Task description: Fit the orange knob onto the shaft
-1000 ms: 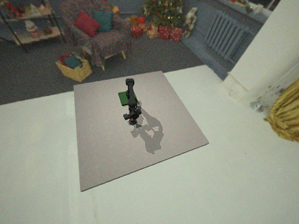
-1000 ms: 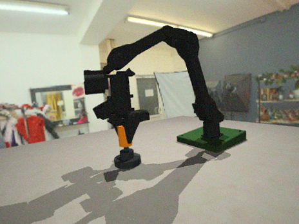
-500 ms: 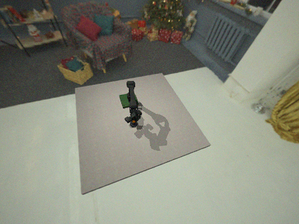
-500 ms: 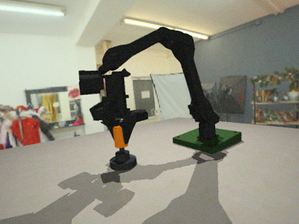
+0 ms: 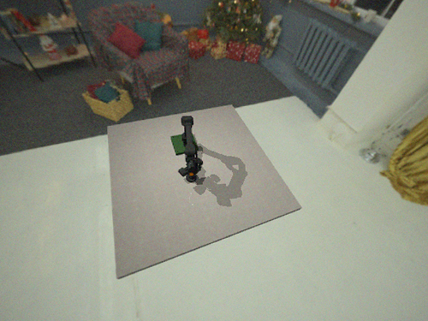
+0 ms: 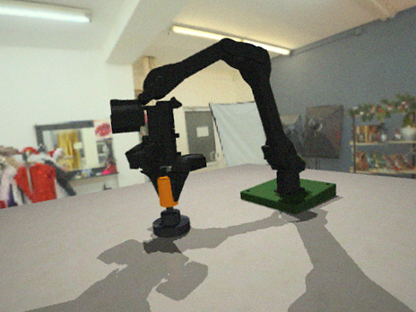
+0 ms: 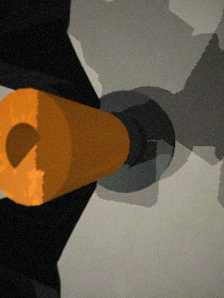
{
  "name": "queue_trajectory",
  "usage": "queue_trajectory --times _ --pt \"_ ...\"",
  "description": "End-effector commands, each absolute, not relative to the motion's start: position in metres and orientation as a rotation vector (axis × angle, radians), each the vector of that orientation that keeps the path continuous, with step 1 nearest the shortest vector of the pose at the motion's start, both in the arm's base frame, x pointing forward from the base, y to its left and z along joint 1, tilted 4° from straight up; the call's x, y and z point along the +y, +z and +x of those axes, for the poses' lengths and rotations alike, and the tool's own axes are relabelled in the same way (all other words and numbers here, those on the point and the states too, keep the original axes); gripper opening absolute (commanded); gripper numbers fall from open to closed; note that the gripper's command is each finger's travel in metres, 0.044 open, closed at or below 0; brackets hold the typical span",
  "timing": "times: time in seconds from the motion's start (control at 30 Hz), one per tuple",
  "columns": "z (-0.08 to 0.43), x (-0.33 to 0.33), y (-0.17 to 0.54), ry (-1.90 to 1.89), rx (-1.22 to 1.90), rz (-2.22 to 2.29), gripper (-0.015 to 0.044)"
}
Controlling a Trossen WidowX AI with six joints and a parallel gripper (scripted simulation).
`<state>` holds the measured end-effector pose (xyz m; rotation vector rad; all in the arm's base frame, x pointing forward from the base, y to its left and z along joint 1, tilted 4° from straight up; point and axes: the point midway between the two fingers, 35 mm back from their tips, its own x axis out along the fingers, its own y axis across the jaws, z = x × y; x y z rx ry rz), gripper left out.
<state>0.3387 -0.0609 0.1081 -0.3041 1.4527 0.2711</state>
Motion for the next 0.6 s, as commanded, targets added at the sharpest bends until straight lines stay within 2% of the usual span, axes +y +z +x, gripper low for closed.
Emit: queue_trajectory --times 0.0,0.37,0.57 --pt "0.3385 -0.0586 0.1075 0.277 1.45 -0.305 0.0" --pt "0.3388 -0.0572 0.1131 0.283 1.449 -0.312 0.0" --pt "0.34 -0.0578 0.1134 0.422 1.425 -0.466 0.0"
